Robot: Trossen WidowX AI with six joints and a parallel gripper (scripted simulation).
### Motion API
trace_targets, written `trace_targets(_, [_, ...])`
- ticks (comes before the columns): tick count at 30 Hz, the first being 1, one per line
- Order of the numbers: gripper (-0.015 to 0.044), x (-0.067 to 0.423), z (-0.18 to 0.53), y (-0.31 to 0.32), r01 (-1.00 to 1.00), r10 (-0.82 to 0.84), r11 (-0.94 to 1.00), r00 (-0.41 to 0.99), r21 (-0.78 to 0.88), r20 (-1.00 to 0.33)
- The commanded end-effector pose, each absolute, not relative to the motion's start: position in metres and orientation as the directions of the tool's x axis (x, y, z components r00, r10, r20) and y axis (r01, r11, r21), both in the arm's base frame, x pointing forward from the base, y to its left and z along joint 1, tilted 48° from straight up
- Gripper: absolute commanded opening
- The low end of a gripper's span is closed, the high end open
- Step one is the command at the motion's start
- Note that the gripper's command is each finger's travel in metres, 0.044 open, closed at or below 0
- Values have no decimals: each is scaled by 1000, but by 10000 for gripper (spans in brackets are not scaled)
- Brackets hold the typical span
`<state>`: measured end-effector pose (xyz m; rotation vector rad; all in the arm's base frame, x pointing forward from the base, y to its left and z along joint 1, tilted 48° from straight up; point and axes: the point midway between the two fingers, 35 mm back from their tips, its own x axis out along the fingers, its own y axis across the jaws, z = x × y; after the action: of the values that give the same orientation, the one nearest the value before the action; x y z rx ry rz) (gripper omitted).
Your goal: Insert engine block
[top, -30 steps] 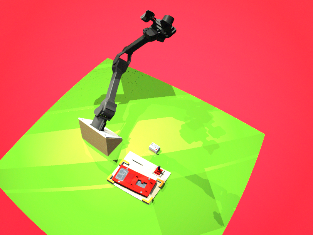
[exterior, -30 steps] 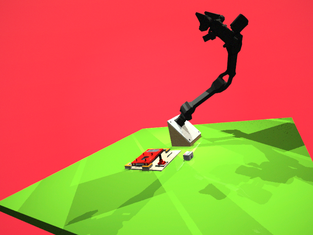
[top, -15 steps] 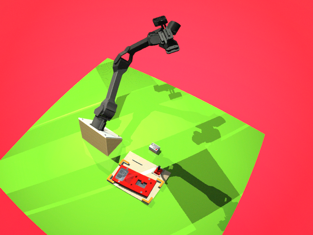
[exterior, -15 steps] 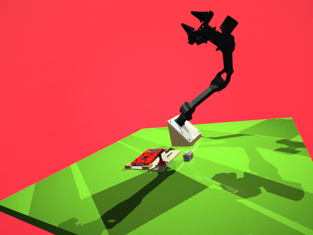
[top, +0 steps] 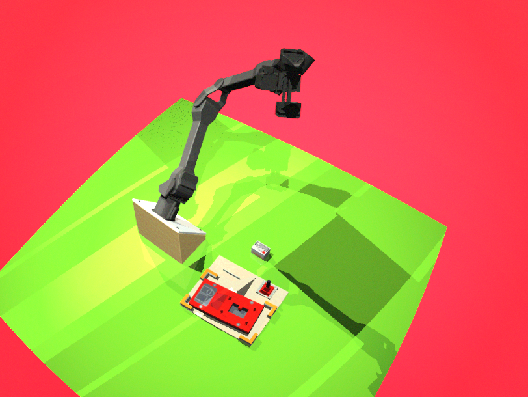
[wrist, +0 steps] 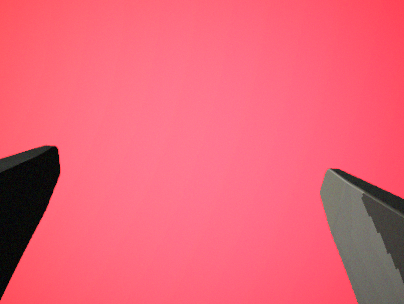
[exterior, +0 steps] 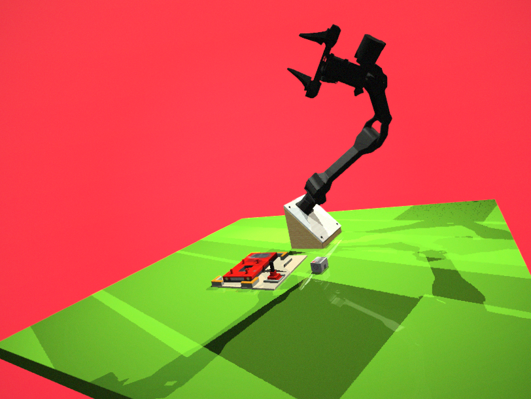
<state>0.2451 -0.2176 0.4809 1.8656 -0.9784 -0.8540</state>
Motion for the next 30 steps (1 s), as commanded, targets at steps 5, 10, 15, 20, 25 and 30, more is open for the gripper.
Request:
trace_targets(5, [440, 280, 438, -208, -19, -782, -368, 548, 930, -298])
trace_targets(10, [440, 298, 415, -199, 139, -718, -351, 595, 926, -362])
trace_targets(15, [440, 313, 392, -187, 289, -647, -315, 632, 904, -427])
trace_targets(20, [440, 327, 368, -174, 425, -568, -257, 660, 868, -492])
trace_targets(25, [440, 338, 344, -160, 542, -485, -181, 676, 821, -554])
trace_targets(30, [440, 346, 321, -145, 637, -402, -87, 681, 766, -612])
